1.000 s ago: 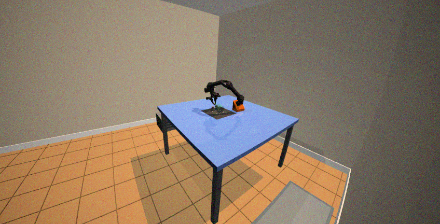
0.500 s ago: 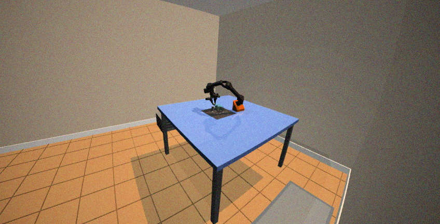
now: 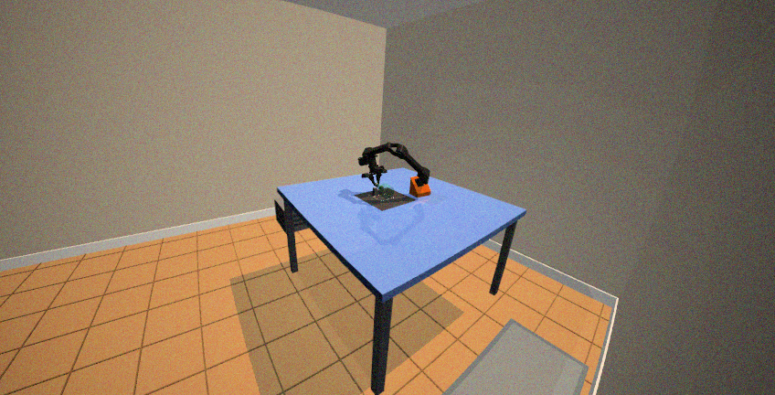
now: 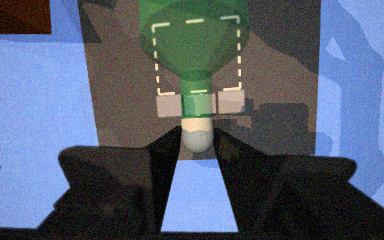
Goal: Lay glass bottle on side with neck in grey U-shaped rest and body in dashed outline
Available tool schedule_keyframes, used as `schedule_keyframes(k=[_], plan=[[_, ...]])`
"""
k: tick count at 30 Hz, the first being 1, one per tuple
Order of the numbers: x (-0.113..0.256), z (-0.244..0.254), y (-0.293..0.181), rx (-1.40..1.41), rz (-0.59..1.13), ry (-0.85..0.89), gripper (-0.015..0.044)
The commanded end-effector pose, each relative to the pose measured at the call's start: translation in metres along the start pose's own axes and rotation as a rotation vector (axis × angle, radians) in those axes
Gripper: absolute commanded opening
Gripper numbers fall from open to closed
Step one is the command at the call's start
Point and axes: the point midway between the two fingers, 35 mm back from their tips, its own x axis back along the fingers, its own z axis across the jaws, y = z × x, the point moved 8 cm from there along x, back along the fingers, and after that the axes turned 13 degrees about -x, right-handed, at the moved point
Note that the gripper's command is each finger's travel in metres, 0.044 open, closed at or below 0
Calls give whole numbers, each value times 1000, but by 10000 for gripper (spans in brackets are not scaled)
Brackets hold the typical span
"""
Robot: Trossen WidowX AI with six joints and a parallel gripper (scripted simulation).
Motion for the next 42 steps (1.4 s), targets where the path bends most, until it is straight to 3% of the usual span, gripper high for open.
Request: schedule_keyframes(k=[1,42], plan=[[-1,-4,1,0,0,-4,114],[-9,-7,0,20,18,12,114]])
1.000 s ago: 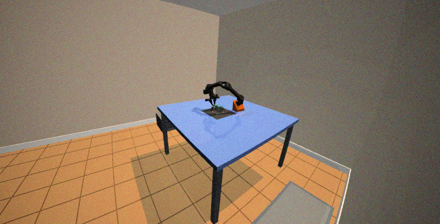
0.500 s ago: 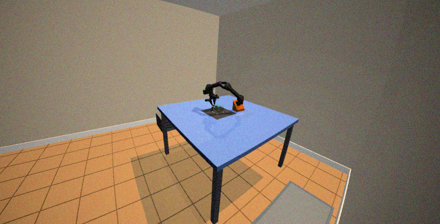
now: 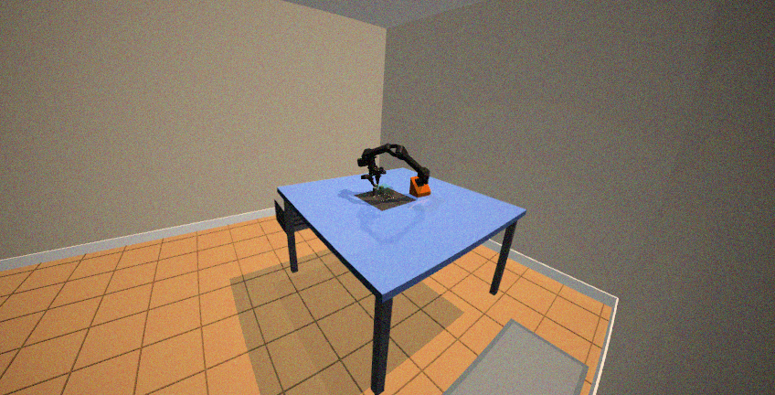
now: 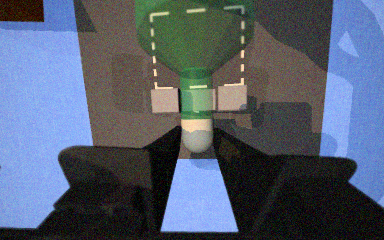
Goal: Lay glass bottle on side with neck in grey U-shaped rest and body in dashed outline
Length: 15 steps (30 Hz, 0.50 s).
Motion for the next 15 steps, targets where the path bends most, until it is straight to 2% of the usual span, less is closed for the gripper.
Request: schedule_keyframes(k=[1,15], plan=[[-2,-1,3,-3,-3,1,114],[-4,-1,3,7,6,-3,114]])
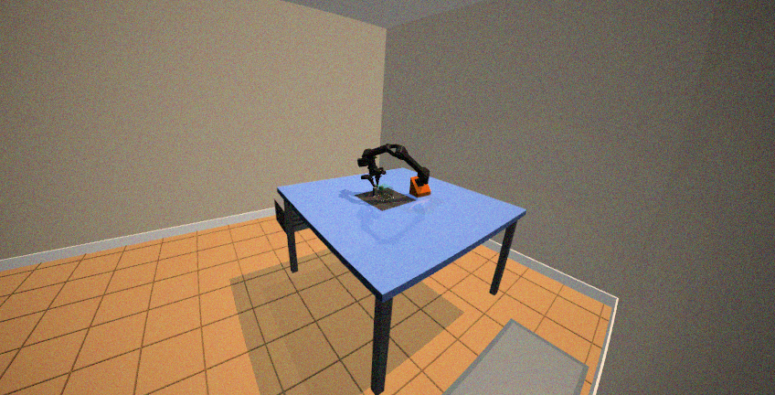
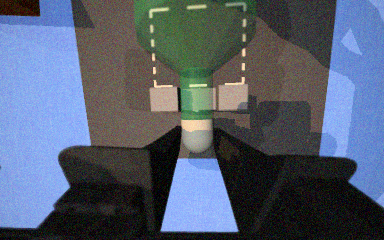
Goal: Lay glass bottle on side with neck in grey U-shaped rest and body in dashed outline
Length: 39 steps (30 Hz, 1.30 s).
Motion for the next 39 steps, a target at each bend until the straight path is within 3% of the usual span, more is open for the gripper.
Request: schedule_keyframes(k=[1,24,36,39], plan=[[-2,0,3,-4,-4,2,114],[-2,0,1,11,11,-6,114],[-2,0,1,11,11,-6,429],[5,2,5,23,36,-21,440]])
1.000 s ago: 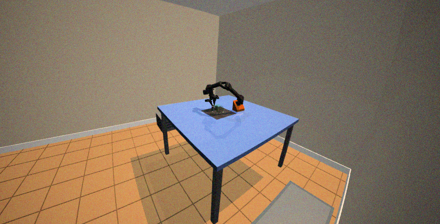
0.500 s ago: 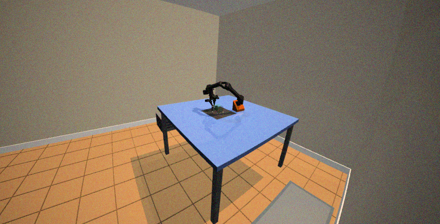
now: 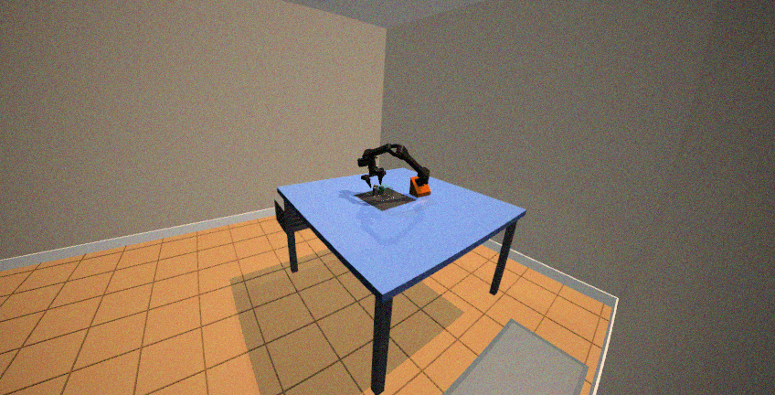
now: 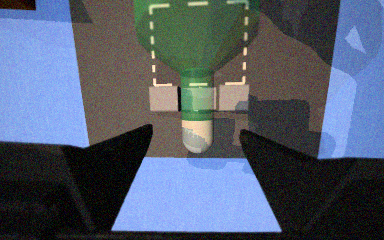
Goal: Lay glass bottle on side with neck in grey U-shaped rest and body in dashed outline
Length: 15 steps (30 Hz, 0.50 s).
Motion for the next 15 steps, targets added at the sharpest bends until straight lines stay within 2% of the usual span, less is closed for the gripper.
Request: schedule_keyframes(k=[1,8,15], plan=[[11,3,6,16,37,-23,440],[52,25,35,88,218,-135,440],[66,27,40,90,224,-139,440]])
